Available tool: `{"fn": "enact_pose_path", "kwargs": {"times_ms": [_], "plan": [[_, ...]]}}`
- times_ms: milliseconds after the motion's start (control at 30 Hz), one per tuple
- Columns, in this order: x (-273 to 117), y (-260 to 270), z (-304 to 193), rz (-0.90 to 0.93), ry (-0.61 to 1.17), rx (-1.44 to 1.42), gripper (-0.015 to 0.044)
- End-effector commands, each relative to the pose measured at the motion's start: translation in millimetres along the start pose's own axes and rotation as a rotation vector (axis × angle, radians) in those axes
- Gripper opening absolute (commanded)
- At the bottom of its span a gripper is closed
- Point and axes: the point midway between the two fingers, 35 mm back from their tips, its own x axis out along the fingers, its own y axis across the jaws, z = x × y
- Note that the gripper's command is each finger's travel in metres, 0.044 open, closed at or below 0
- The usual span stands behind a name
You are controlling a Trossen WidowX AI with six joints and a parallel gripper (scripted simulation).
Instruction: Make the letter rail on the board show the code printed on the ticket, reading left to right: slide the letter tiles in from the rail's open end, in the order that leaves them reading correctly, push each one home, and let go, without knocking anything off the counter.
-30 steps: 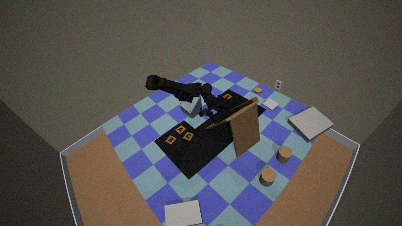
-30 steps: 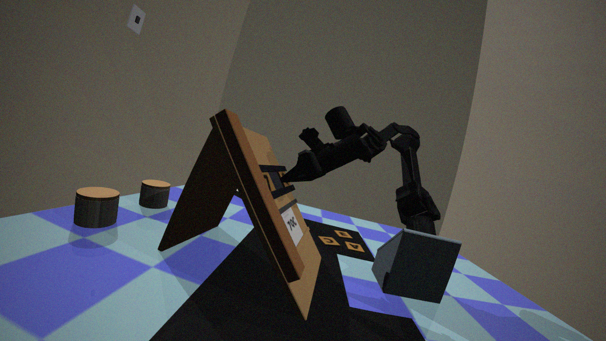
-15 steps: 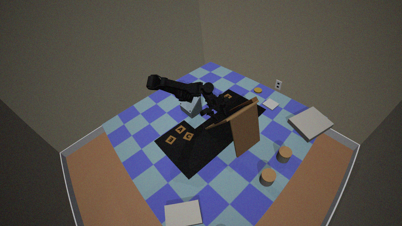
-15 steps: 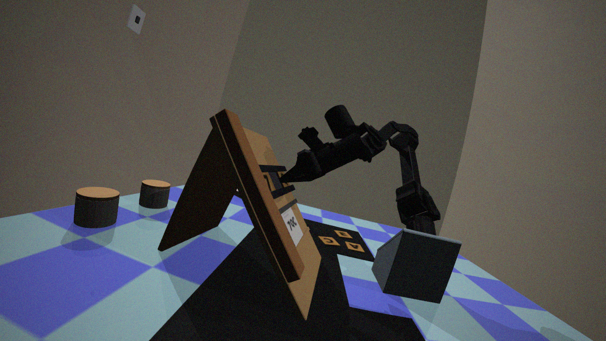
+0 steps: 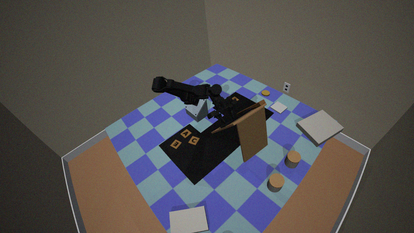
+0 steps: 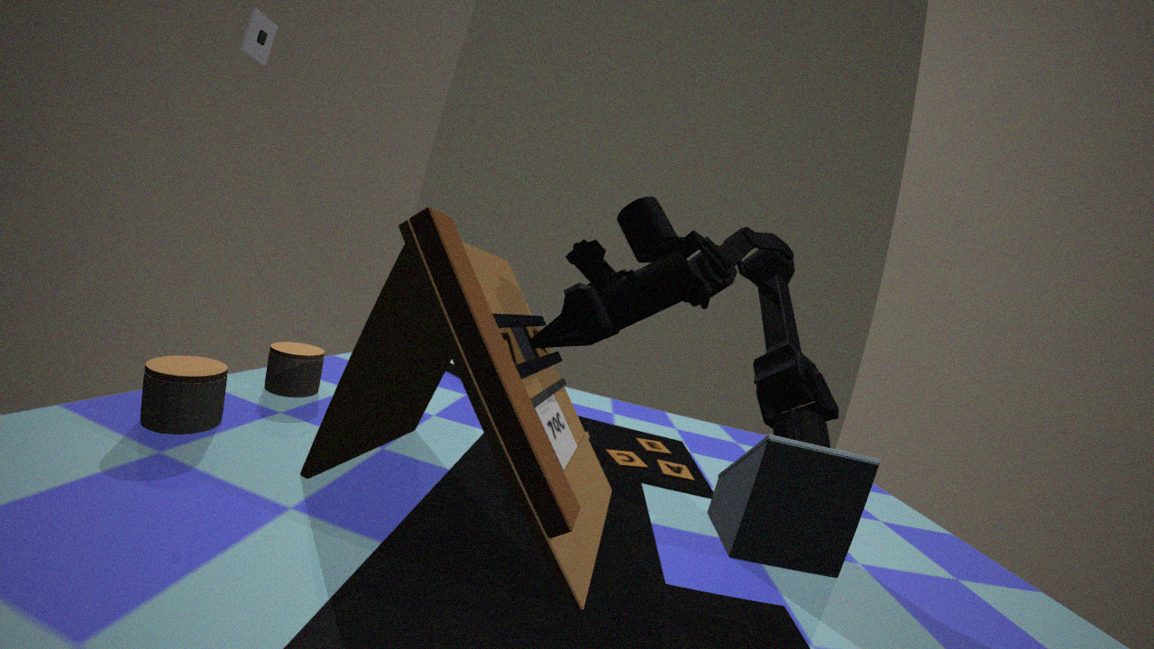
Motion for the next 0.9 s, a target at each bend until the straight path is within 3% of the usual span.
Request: {"fn": "enact_pose_path", "kwargs": {"times_ms": [0,867], "plan": [[1,4,0,-0.001,0.001,0.001,0.0],[1,18,0,-0.001,0.001,0.002,0.0]]}}
